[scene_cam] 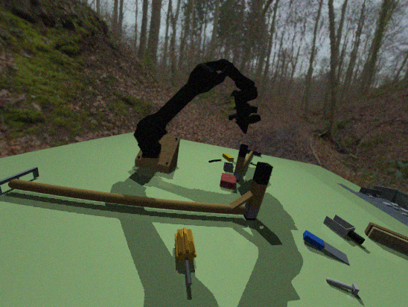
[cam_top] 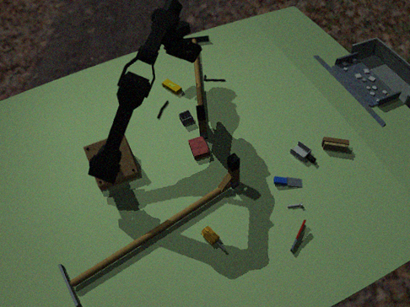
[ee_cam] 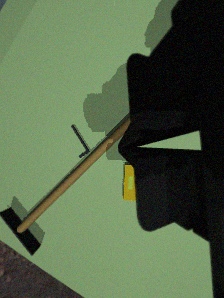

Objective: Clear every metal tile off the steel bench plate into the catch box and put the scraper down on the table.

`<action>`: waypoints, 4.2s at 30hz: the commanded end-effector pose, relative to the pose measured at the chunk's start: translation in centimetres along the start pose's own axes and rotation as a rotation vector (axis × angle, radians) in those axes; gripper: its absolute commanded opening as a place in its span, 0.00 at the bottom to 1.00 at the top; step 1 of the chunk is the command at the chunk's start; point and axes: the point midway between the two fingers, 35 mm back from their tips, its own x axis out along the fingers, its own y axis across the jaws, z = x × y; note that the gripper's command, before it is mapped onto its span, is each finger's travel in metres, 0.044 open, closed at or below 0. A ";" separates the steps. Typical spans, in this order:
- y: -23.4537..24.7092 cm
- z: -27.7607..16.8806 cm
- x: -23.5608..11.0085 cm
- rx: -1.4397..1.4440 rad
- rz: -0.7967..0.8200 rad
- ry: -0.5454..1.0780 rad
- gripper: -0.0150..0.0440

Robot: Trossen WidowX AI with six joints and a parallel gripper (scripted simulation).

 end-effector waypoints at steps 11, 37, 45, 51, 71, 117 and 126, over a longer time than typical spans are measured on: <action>2.6 0.5 0.9 -0.089 0.055 0.012 0.25; 2.8 -1.2 7.0 -0.089 0.054 0.011 0.25; 2.8 -1.9 8.7 -0.089 0.053 0.012 0.25; 2.8 -2.6 10.0 -0.089 0.052 0.012 0.25; 2.7 -5.1 14.0 -0.090 0.048 0.014 0.25; 0.0 -3.2 16.0 -0.089 0.047 0.013 0.25; -0.6 -2.6 16.2 -0.089 0.047 0.013 0.25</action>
